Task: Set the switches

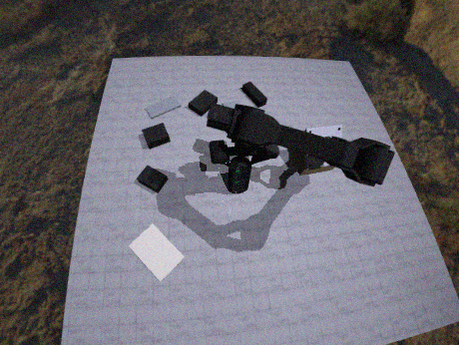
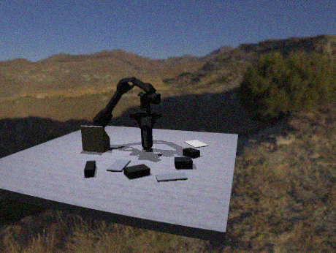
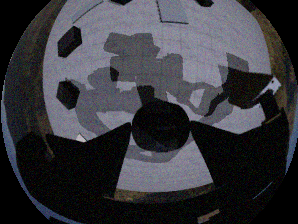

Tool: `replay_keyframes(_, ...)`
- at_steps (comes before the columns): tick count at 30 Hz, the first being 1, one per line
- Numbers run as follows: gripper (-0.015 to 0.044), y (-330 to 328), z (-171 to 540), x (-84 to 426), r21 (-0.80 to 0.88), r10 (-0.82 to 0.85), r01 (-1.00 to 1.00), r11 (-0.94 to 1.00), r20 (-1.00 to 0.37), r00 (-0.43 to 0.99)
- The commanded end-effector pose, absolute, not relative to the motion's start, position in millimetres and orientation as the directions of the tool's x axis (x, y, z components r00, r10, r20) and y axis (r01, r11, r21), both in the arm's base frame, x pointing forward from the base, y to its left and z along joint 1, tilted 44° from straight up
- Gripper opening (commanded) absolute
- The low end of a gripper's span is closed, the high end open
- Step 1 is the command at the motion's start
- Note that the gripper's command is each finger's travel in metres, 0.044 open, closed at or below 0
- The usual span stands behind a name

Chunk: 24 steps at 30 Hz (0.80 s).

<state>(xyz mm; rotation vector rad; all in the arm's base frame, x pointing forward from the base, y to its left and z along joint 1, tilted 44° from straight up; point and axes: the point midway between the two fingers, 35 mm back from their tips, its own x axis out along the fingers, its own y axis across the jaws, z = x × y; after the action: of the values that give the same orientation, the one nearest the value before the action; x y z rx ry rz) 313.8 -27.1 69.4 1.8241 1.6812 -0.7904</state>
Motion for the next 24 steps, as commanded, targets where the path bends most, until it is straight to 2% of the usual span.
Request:
replay_keyframes(1, 0.0338, -27, 63, 312, -0.015, 0.686, 0.997, -0.072, -0.727, 0.038)
replay_keyframes(24, 0.0338, -37, 47, 311, -0.015, 0.685, 0.997, -0.072, -0.728, 0.038)
